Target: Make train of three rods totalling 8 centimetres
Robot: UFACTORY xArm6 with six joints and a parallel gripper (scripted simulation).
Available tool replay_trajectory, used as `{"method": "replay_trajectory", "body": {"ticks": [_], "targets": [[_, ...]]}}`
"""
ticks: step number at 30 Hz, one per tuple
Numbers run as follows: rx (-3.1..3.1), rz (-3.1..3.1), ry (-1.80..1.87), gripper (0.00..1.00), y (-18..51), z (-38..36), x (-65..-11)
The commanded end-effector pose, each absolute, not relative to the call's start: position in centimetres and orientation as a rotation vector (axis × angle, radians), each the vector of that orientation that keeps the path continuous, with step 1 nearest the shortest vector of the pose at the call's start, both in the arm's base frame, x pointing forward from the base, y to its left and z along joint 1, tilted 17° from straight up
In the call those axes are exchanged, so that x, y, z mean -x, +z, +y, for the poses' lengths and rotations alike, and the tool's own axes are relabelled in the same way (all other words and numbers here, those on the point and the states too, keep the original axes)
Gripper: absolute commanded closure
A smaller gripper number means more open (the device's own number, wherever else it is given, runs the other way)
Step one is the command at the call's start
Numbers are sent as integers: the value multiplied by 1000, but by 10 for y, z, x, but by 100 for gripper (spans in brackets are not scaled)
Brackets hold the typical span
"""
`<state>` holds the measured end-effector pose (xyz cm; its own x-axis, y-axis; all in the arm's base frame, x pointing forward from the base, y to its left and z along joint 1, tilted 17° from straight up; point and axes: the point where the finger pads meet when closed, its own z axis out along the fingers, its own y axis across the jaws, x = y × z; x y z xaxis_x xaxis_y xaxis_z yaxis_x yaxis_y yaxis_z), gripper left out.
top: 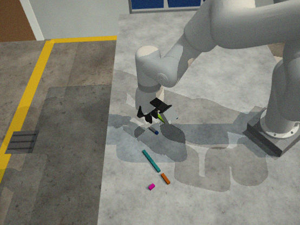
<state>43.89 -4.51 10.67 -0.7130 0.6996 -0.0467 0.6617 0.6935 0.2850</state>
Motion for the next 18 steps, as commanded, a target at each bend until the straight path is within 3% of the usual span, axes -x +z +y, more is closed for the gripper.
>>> {"method": "replay_trajectory", "body": {"ticks": [1,8,9,18], "targets": [[-1111,2746,375,76,123,-48,-437],[-1111,2746,375,76,131,-49,-435],[-1111,2746,375,0,131,-49,-435],[-1111,2746,375,0,131,-49,-435]]}}
